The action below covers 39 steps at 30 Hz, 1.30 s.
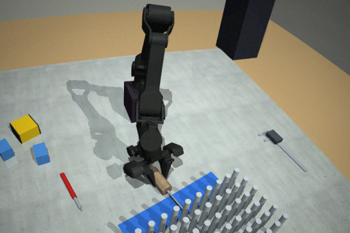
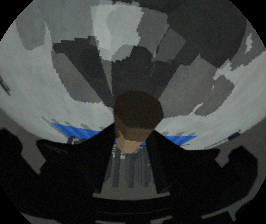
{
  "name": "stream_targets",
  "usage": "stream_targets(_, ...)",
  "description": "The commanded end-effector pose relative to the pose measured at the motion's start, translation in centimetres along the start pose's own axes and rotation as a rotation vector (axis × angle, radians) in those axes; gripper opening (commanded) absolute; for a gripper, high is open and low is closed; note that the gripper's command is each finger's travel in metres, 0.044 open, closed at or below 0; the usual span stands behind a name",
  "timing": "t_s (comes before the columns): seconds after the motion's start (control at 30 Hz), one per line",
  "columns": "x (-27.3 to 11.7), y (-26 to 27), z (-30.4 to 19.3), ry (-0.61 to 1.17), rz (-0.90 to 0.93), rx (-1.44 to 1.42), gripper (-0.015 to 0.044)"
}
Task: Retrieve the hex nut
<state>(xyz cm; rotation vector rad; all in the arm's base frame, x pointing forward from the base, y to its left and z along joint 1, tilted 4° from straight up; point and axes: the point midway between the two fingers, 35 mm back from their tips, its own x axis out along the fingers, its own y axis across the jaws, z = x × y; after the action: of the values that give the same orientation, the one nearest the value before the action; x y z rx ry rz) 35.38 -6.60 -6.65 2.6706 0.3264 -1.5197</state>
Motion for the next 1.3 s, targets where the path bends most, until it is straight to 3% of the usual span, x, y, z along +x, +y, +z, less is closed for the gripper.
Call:
stream_targets(0.0,-0.1,0.0,0.1,0.004,-0.002,-0.004,0.0)
stream_targets(1.27,-1.4,0.0,2.5,0.001,-0.002,-0.004,0.0)
